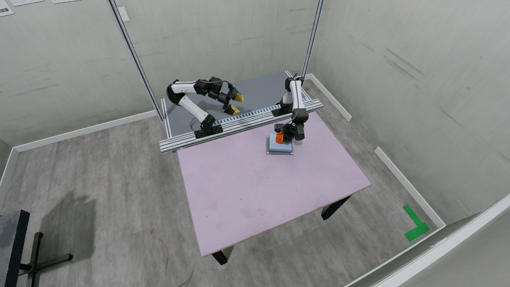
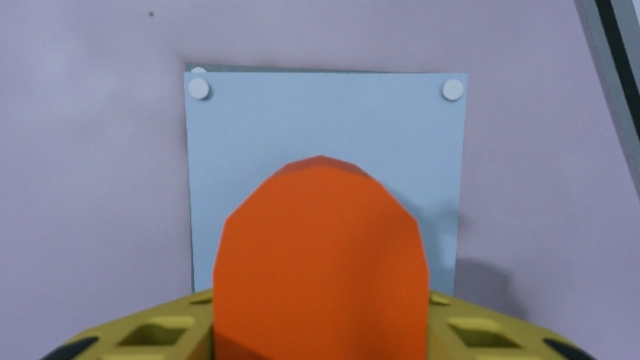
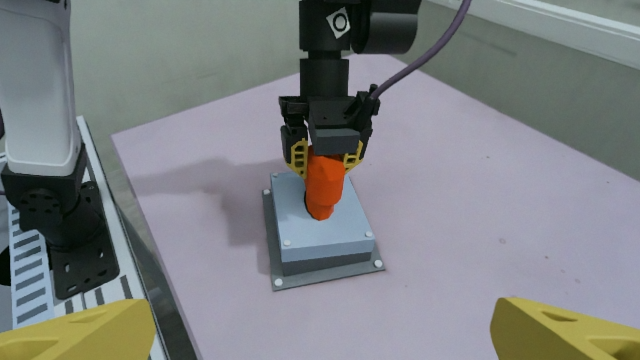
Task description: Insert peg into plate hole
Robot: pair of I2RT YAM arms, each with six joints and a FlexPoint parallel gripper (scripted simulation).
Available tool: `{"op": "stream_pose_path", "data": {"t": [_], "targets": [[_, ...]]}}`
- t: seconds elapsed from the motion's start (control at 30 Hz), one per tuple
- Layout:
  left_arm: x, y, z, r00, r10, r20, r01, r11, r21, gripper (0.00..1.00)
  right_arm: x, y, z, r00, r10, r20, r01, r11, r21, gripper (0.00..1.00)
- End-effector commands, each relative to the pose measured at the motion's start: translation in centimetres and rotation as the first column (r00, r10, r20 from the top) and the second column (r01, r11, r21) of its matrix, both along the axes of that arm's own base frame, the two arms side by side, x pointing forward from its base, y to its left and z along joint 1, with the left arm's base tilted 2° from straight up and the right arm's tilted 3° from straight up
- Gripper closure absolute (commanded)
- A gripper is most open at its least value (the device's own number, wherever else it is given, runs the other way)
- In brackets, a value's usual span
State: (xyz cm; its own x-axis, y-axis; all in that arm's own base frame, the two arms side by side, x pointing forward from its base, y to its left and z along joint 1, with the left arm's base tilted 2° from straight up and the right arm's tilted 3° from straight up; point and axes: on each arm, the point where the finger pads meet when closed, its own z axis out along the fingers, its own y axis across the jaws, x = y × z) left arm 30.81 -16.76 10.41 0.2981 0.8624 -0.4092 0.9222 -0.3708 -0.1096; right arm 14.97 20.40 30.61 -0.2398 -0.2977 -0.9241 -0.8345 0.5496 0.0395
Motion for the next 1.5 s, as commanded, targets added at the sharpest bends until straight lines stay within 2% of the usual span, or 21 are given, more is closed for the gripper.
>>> {"op": "stream_pose_path", "data": {"t": [0.0,0.33,0.47,0.97,1.17,1.47], "targets": [[0.4,0.2,0.6,1.0,0.008,-0.001,-0.008,1.0,-0.002,0.66,0.2,0.0,0.5,1.0,-0.008,0.009,0.008,1.0,0.009,0.0],[0.1,0.4,0.6,1.0,0.004,-0.009,-0.004,1.0,0.005,0.66,0.2,0.0,0.5,1.0,-0.008,0.009,0.008,1.0,0.009,0.0],[0.5,0.6,2.6,0.999,0.007,0.036,-0.006,1.0,-0.009,0.66,0.2,0.0,0.5,1.0,-0.008,0.009,0.008,1.0,0.009,0.0],[0.4,0.4,2.0,1.0,0.009,0.024,-0.009,1.0,-0.007,0.66,0.2,0.0,0.5,1.0,-0.008,0.009,0.008,1.0,0.009,0.0],[0.8,0.6,3.2,0.998,0.016,0.065,-0.014,1.0,-0.019,0.66,0.2,0.0,0.5,1.0,-0.008,0.009,0.008,1.0,0.009,0.0],[0.5,0.5,2.9,0.999,0.017,0.052,-0.015,1.0,-0.025,0.66,0.2,0.0,0.5,1.0,-0.008,0.009,0.008,1.0,0.009,0.0]]}}
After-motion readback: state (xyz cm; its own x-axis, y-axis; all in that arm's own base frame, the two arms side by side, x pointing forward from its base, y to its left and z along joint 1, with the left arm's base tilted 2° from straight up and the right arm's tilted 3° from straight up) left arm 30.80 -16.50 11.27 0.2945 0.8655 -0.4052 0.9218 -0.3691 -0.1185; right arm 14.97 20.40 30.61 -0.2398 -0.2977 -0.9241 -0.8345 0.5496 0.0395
